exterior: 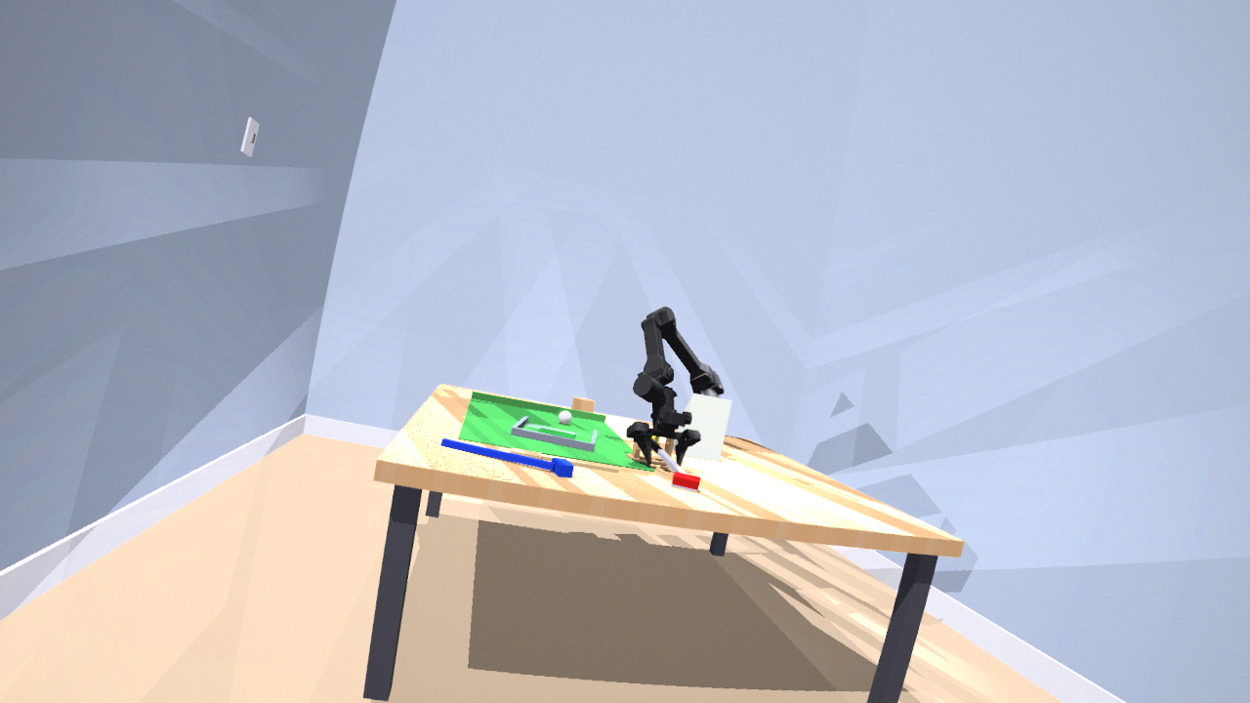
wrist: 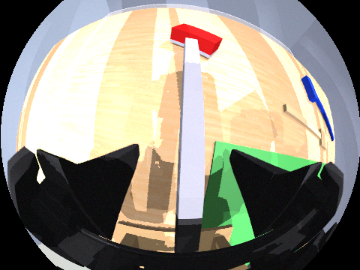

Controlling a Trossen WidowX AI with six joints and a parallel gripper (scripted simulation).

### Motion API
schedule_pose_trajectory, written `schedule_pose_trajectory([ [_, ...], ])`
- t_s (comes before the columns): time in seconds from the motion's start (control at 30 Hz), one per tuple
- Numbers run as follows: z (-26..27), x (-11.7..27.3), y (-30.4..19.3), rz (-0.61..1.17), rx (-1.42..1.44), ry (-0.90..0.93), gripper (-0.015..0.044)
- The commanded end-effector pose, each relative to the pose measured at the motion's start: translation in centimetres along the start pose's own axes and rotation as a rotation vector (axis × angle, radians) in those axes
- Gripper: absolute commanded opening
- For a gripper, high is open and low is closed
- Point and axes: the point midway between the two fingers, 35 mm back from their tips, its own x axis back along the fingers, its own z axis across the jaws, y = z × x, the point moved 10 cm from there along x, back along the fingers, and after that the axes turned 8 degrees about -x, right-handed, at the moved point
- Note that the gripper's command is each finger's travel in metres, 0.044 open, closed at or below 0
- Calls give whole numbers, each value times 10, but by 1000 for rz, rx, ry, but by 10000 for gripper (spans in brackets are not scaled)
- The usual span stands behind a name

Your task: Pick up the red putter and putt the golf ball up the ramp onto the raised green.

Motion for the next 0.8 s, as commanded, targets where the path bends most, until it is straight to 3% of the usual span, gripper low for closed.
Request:
schedule_pose_trajectory([
  [0.0,0,0,0,0,0,0,282],
  [0.33,0,0,0,0,0,0,20],
  [0.6,0,4,2,0,0,0,0],
  [0.77,-1,30,20,-3,0,0,0],
])
